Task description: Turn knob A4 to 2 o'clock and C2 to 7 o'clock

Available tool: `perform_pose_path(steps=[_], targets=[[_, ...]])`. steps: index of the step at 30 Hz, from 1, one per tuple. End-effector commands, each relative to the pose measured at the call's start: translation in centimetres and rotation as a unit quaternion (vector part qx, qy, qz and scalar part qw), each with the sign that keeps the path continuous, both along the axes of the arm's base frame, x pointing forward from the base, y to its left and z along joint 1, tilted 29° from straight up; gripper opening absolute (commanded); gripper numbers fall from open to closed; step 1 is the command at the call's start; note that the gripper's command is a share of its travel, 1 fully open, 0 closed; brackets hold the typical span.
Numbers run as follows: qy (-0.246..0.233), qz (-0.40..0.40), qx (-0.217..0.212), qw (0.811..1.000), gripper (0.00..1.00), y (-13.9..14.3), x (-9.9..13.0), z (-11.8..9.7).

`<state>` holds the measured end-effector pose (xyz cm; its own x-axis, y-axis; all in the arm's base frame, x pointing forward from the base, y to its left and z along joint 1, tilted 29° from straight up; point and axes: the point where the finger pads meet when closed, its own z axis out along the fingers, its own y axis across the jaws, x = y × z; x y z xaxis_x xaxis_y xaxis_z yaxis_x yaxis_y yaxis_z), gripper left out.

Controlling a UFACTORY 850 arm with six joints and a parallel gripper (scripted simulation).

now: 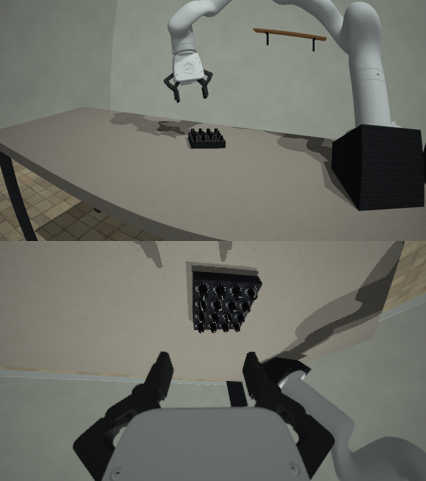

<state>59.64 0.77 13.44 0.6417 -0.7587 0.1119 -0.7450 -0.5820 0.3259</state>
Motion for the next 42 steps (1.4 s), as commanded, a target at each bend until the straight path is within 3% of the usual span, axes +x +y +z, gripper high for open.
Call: perform_pose_path(steps=[1,9,11,12,15,26,28,29,38,42], targets=[[0.004,0.076,-0.016,0.997,1.00,-1.2,-0.6,-0.6],[0.030,0.226,-0.040,0.973,1.00,-2.9,-1.7,-1.7],[0.030,0.226,-0.040,0.973,1.00,-2.9,-1.7,-1.7],[0.040,0.276,-0.047,0.959,1.00,-3.4,-2.0,-2.1],[0.048,0.314,-0.051,0.947,1.00,-3.6,-2.3,-2.4],[0.095,0.504,-0.062,0.856,1.00,-4.2,-4.0,-4.1],[0.095,0.504,-0.062,0.856,1.00,-4.2,-4.0,-4.1],[0.105,0.541,-0.063,0.832,1.00,-4.2,-4.4,-4.4],[0.141,0.663,-0.058,0.733,1.00,-3.7,-6.2,-5.8],[0.144,0.676,-0.057,0.721,1.00,-3.6,-6.4,-6.0]])
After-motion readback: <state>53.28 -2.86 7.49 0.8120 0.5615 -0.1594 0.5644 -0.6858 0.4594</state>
